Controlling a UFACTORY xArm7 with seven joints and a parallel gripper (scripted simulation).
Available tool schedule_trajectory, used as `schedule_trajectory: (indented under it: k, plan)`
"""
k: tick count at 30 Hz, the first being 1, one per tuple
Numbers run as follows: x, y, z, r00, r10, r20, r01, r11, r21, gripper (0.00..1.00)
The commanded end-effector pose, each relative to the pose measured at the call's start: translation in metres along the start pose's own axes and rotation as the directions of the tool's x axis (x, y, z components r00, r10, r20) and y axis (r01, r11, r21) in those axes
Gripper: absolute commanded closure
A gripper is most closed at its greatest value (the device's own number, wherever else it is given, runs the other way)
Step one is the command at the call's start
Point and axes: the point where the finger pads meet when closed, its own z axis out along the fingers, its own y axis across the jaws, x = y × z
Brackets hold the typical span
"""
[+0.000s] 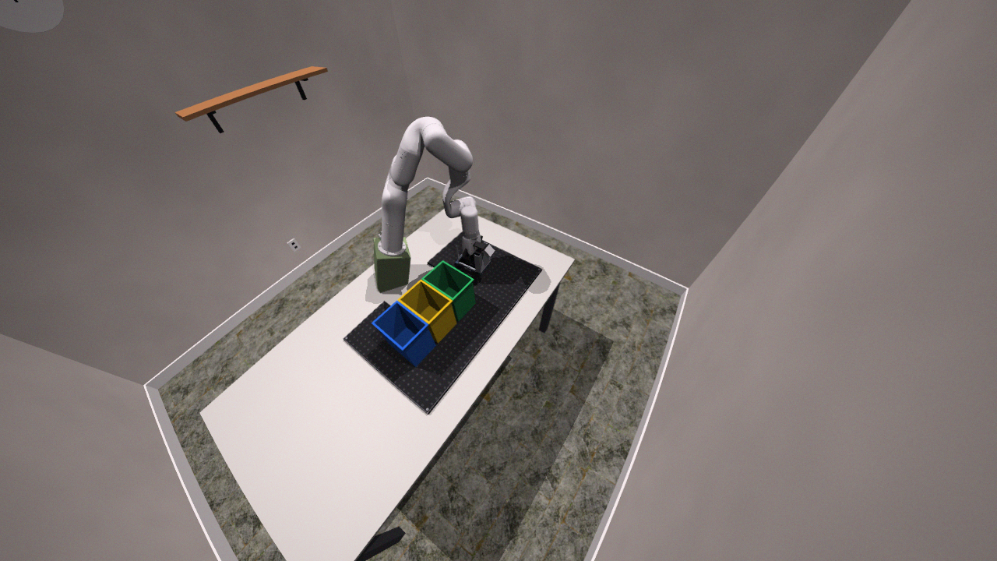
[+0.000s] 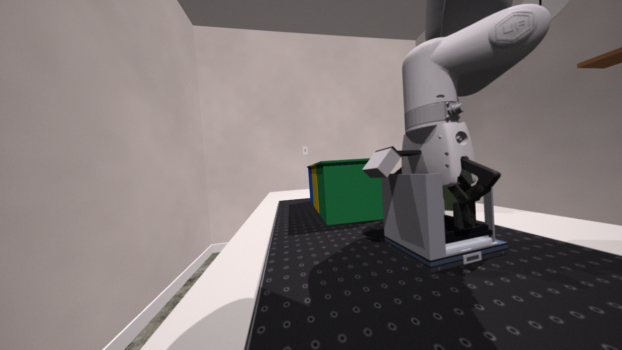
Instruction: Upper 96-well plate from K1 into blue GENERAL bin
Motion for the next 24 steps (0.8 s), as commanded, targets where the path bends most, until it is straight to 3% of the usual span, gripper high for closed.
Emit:
schedule_trajectory:
  k: [1, 24]
  plan:
    - [0.001, 0.0, 0.002, 1.0, 0.0, -0.004, 0.0, 1.0, 0.003, 0.0]
    - [0.001, -0.001, 0.012, 1.0, 0.0, -0.004, 0.0, 1.0, 0.003, 0.0]
